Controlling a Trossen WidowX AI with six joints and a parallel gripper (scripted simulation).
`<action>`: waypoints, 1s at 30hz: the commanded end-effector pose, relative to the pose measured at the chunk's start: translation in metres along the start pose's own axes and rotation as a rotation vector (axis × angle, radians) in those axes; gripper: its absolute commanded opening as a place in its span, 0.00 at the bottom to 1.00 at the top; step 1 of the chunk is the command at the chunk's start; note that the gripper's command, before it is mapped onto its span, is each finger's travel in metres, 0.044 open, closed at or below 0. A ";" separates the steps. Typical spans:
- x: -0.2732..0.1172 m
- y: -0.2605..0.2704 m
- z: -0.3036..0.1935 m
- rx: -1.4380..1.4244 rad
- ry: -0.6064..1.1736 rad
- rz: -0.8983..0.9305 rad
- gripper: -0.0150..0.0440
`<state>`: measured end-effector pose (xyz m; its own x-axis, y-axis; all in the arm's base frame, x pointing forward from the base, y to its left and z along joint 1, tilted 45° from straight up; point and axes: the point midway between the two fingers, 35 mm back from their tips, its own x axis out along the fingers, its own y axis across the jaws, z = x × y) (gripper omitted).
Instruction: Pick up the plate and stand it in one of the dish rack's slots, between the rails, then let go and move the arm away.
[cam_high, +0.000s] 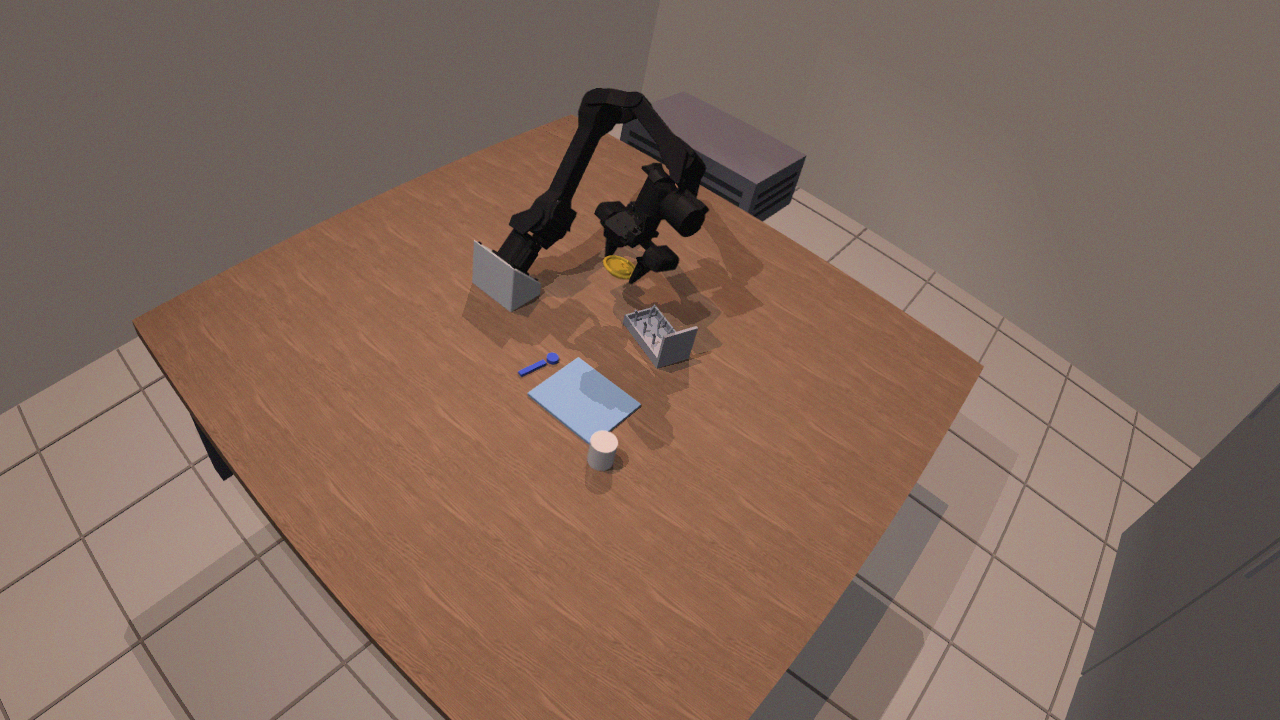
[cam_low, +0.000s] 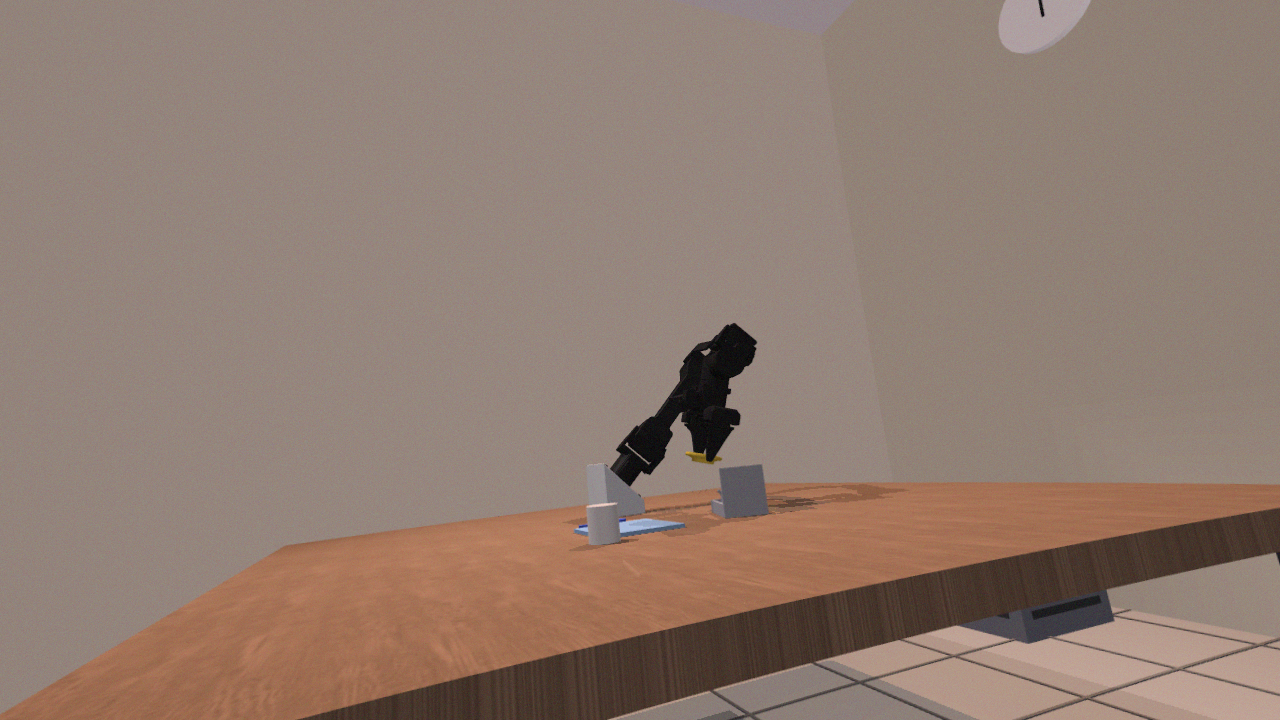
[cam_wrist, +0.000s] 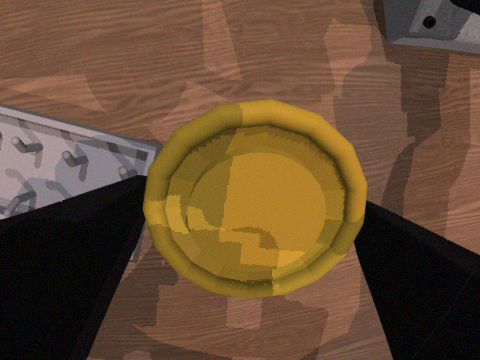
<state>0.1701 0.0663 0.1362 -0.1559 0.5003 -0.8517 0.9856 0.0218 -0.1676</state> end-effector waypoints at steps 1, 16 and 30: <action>0.010 -0.003 0.007 -0.065 -0.108 0.006 0.25; 0.032 0.000 0.027 -0.286 -0.431 0.065 0.25; 0.040 0.013 0.034 -0.481 -0.690 0.199 0.25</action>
<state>0.1714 0.0579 0.0843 0.1009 -0.0541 -0.9934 0.9146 0.3979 0.0712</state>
